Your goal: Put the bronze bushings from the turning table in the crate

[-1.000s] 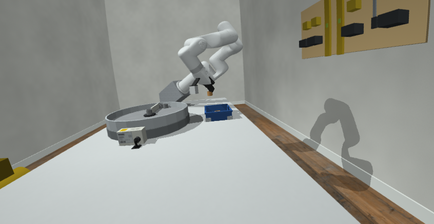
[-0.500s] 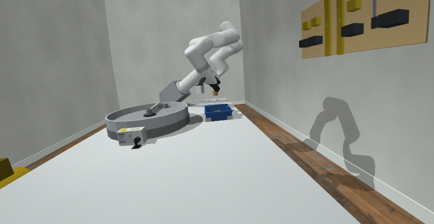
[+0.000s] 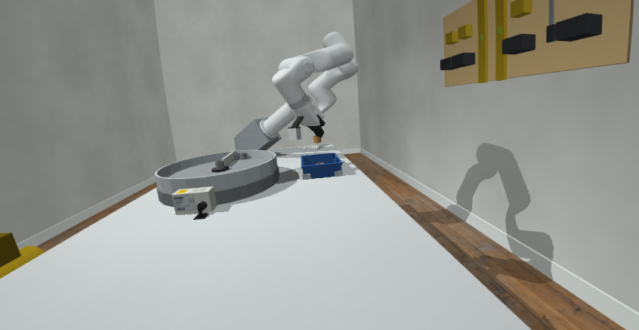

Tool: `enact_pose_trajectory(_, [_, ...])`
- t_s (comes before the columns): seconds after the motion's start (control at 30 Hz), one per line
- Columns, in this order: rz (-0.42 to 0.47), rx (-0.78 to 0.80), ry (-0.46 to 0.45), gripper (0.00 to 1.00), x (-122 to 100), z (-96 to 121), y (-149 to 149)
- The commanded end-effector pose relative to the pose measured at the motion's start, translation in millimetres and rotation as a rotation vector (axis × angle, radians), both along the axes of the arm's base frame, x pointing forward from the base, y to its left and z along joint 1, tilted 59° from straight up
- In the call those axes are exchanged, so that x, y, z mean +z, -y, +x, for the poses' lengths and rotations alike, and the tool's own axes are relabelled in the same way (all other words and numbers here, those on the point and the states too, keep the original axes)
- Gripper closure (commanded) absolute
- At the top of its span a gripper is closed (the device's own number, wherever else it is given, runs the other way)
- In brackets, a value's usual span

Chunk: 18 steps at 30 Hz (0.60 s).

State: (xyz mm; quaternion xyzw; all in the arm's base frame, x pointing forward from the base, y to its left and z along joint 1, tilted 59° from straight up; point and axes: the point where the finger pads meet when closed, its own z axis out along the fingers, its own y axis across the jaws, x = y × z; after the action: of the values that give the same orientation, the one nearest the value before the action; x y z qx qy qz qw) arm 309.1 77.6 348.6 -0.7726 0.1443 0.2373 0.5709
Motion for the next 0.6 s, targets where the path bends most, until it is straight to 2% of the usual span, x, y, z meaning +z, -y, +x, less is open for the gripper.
enact_pose_trajectory(0.0, [0.000, -0.002, 0.002, 1.00, -10.9, 9.5, -16.6])
enact_pose_trajectory(0.3, [0.000, -0.002, 0.002, 1.00, -26.2, 21.6, -39.8])
enact_pose_trajectory(0.57, [0.000, -0.002, 0.002, 1.00, -27.0, 22.3, -41.1])
